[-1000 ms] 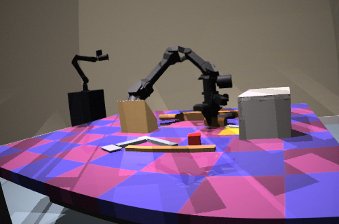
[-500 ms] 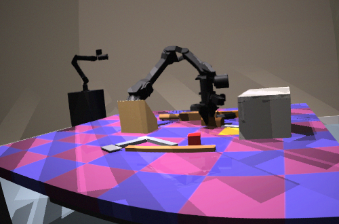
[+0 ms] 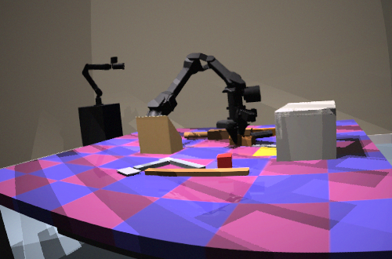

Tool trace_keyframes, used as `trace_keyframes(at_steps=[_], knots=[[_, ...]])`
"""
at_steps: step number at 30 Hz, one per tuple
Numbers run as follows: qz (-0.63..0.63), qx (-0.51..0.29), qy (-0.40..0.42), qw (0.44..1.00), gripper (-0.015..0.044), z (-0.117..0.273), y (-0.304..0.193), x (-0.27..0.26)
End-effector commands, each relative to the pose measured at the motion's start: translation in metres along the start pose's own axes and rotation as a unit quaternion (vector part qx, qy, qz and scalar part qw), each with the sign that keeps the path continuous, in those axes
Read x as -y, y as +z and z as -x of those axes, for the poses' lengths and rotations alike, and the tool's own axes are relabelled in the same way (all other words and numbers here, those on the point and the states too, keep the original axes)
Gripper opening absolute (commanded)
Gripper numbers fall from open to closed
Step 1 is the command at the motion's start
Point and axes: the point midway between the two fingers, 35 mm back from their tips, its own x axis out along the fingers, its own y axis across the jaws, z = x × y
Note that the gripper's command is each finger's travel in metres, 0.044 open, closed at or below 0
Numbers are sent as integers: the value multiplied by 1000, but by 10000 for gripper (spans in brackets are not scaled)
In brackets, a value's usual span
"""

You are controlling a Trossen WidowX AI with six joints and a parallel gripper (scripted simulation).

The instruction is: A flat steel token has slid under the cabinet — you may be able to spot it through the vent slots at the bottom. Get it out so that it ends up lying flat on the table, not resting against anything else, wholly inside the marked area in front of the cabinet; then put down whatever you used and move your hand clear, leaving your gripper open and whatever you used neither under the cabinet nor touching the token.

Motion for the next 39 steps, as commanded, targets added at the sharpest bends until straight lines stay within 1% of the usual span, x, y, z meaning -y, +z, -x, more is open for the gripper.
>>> trace_keyframes(at_steps=[1,39], knots=[[-1,-2,-1,1000,0,-1,-8,0],[-2,-3,0,1000,0,-1,-55,-3]])
